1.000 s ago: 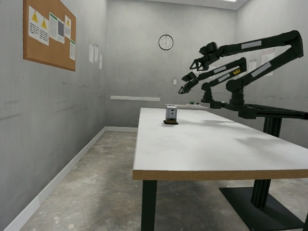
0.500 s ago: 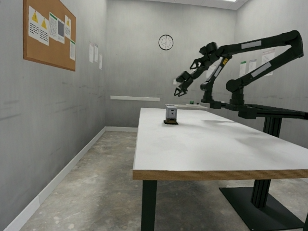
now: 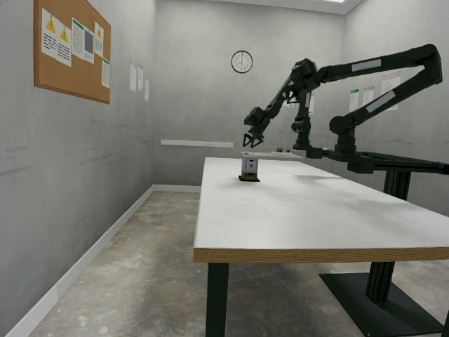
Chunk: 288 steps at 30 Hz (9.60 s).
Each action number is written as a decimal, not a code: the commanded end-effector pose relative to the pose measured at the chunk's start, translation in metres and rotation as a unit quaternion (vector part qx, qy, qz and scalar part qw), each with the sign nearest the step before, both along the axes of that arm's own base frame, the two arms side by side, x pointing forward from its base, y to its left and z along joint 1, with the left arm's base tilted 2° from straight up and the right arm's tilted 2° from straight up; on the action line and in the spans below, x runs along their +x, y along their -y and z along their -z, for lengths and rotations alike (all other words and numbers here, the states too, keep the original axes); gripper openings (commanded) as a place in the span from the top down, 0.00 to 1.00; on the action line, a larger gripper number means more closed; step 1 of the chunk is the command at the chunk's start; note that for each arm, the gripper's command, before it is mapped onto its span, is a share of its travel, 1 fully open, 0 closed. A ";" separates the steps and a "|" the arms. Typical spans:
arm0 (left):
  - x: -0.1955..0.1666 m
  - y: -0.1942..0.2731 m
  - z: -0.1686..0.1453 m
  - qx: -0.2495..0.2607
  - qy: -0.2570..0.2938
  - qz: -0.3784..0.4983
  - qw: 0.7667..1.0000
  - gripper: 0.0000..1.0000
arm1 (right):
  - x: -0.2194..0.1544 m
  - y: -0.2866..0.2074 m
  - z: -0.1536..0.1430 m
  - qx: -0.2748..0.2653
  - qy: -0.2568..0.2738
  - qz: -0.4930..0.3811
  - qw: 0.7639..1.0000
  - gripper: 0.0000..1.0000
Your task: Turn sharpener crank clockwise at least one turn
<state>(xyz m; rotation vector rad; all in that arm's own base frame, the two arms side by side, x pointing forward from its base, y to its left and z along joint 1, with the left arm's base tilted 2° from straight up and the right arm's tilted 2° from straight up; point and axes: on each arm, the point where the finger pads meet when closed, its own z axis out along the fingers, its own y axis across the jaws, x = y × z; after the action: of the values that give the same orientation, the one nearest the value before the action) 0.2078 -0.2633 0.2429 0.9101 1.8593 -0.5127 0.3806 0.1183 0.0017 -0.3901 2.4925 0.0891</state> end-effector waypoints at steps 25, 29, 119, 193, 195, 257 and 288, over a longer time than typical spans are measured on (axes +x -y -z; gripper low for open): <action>0.005 0.004 -0.022 -0.020 0.008 -0.004 1.000 0.00 | 0.043 0.021 -0.005 -0.121 -0.019 -0.345 0.930 0.54; 0.005 0.004 -0.022 -0.020 0.008 -0.004 1.000 0.00 | 0.043 0.022 -0.004 -0.120 -0.020 -0.386 0.914 0.54; 0.005 0.004 -0.022 -0.020 0.008 -0.004 1.000 0.00 | 0.012 0.006 0.154 -0.003 -0.022 -0.574 0.819 0.84; 0.005 0.004 -0.022 -0.020 0.008 -0.004 1.000 0.00 | 0.039 0.009 0.059 -0.008 -0.015 -0.569 0.822 0.84; 0.005 0.004 -0.022 -0.020 0.008 -0.004 1.000 0.00 | 0.047 0.009 0.060 -0.012 -0.008 -0.570 0.822 0.84; 0.005 0.004 -0.022 -0.020 0.008 -0.004 1.000 0.00 | 0.027 0.006 -0.006 0.043 0.003 -0.139 0.989 0.00; 0.005 0.004 -0.022 -0.020 0.008 -0.004 1.000 0.00 | 0.025 0.002 -0.002 0.005 0.016 0.011 1.000 0.00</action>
<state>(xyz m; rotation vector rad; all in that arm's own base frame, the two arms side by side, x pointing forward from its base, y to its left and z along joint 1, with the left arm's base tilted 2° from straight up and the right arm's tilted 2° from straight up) 0.2078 -0.2633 0.2429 0.9099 1.8594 -0.5128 0.3938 0.1127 -0.0060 -0.3751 2.4980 0.0748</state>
